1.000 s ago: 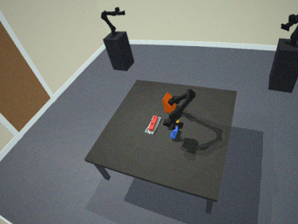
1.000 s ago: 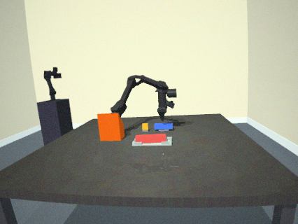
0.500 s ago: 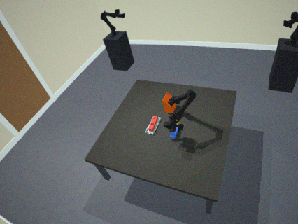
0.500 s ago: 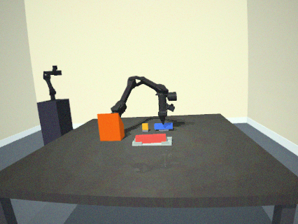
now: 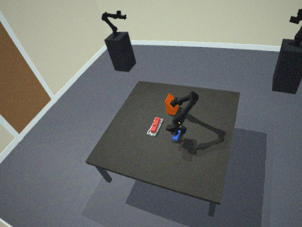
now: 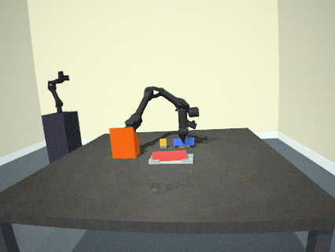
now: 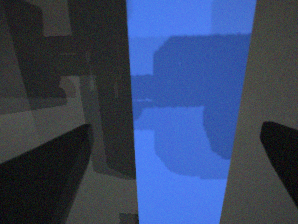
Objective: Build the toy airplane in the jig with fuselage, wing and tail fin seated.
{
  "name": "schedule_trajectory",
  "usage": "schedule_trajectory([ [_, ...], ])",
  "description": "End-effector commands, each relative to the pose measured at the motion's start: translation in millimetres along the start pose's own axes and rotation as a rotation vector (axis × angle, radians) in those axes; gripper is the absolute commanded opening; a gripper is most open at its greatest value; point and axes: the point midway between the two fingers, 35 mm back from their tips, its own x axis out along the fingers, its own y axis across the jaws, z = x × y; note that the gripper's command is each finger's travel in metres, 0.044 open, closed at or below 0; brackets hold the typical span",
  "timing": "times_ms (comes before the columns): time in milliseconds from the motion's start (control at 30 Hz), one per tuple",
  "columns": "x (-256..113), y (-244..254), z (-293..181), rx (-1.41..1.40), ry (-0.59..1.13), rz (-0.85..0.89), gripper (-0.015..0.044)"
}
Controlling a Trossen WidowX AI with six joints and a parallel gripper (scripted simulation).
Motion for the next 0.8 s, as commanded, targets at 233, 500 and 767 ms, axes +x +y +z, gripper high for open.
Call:
schedule_trajectory([
  [233,10.2,-1.6,-1.7,0.01,0.005,0.002,0.0335],
  [500,10.2,-1.6,-1.7,0.01,0.005,0.002,0.0164],
  [767,8.8,-1.5,-1.8,0.011,0.007,-0.001,0.0032],
])
